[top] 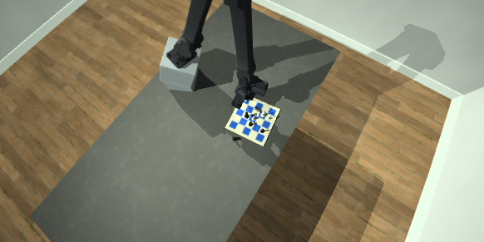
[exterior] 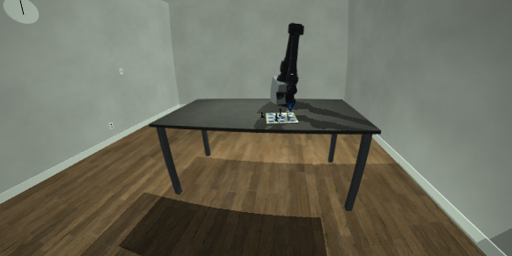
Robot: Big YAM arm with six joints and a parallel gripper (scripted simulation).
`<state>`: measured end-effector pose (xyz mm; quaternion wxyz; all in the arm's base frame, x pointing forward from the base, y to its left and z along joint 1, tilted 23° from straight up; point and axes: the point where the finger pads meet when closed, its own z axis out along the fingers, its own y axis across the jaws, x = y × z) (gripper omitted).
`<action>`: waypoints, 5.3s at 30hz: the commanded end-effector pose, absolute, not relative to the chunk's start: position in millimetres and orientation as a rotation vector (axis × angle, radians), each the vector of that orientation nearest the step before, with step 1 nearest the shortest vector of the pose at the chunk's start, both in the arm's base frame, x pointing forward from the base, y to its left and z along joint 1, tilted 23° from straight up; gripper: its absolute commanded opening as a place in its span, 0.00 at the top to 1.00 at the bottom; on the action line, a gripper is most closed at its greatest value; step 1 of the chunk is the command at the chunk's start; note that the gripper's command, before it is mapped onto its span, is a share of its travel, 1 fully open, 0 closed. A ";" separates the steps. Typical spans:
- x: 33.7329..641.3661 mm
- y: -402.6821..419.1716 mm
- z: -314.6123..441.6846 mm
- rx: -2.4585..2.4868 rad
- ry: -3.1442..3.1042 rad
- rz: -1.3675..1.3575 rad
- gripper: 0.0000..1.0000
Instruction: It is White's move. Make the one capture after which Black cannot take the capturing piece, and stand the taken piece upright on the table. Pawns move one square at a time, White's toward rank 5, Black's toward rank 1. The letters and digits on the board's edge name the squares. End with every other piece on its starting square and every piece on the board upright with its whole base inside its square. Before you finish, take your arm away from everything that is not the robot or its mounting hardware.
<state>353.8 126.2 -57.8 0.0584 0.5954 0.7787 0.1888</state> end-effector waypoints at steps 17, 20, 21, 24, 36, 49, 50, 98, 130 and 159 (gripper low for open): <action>367.1 131.9 -55.9 1.787 2.331 0.611 1.00; 367.1 131.9 -55.9 1.787 2.331 0.611 1.00; 367.1 131.9 -55.9 1.787 2.331 0.611 1.00; 367.1 131.9 -55.9 1.787 2.331 0.611 1.00; 367.1 131.9 -55.9 1.787 2.331 0.611 1.00; 367.2 132.8 -55.7 1.777 2.337 0.611 1.00; 367.2 133.1 -55.6 1.774 2.340 0.610 1.00; 369.5 135.1 -53.9 1.752 2.354 0.607 1.00; 367.3 134.2 -55.2 1.758 2.358 0.598 1.00; 367.3 134.4 -57.0 1.759 2.359 0.596 1.00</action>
